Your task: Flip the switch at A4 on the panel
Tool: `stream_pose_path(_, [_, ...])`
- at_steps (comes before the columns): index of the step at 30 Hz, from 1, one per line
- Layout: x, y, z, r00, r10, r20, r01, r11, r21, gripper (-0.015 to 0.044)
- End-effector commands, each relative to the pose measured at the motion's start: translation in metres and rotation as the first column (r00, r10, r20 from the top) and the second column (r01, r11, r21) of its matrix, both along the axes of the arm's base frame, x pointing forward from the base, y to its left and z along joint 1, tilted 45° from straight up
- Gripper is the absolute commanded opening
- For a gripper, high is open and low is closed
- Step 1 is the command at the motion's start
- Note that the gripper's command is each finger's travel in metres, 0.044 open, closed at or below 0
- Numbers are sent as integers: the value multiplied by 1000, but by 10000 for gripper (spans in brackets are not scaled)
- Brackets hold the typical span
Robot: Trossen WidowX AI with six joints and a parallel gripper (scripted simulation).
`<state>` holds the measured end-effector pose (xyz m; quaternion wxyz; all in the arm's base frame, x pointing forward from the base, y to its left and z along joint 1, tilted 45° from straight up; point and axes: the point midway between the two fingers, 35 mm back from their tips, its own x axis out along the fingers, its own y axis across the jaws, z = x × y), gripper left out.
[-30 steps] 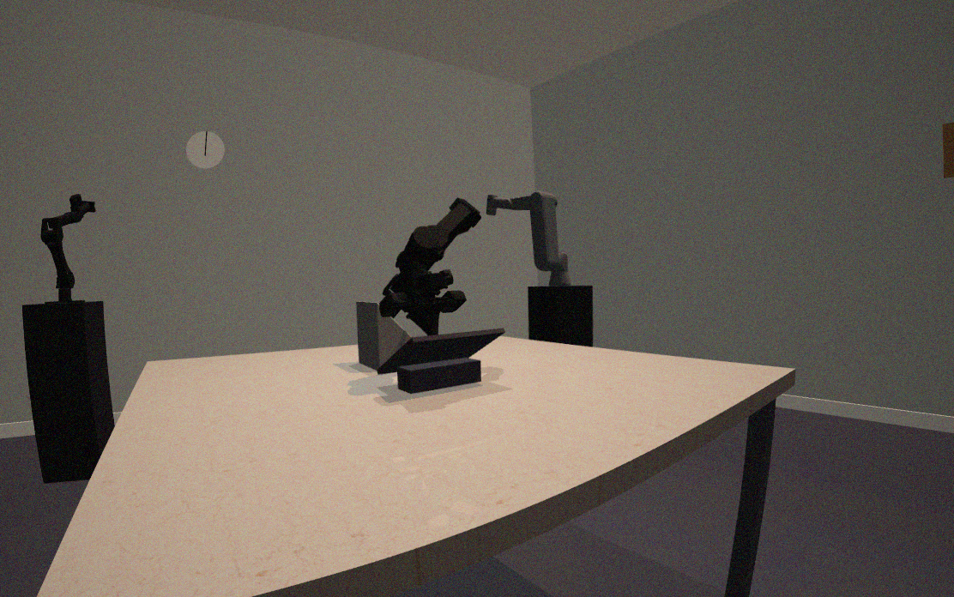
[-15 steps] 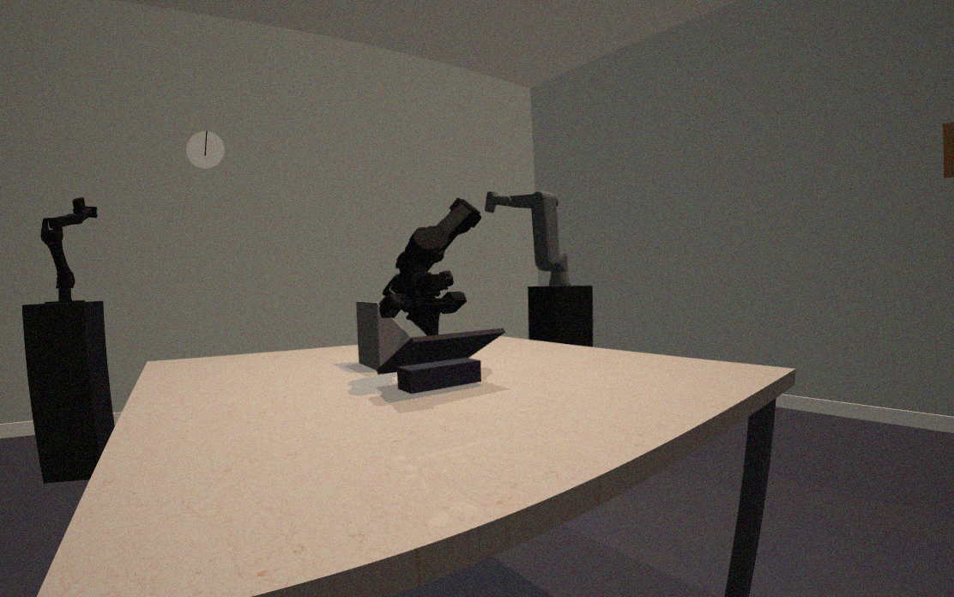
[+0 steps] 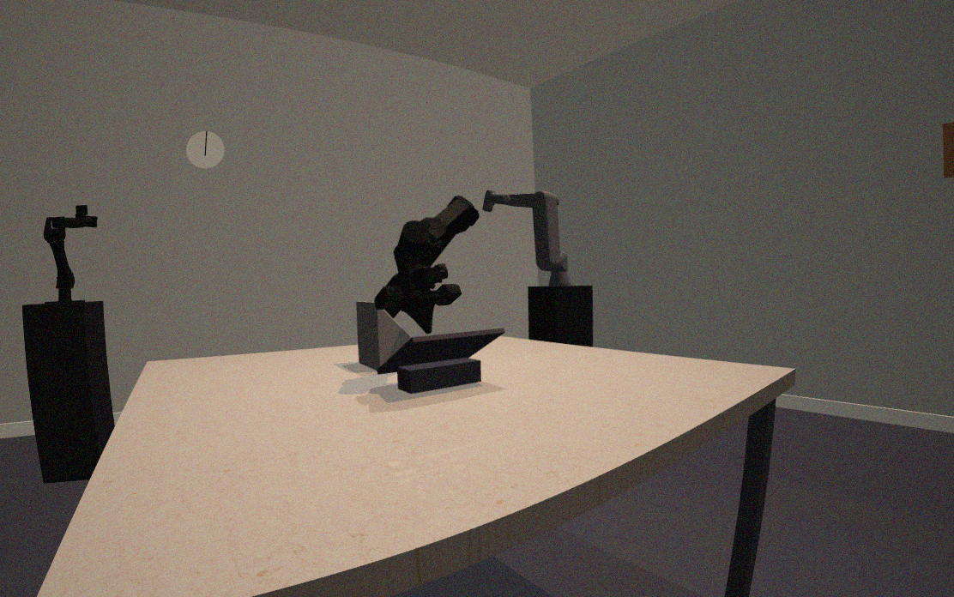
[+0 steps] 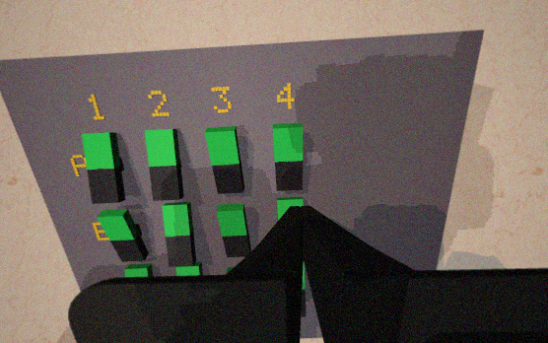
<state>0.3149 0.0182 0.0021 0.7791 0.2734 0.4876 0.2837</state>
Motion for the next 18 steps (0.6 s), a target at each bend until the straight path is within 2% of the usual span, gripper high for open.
stream_pose_path(1, [-8, -28, 27, 1000, 3, 17, -3, 1000, -4, 0])
stream_pose_path(7, [-13, -25, 32, 1000, 3, 17, -3, 1000, -3, 0])
stream_pose_path(13, [-47, 2, 52, 1000, 3, 14, -3, 1000, -1, 0])
stream_pose_path(18, [-48, 3, 53, 1000, 3, 14, -3, 1000, -1, 0])
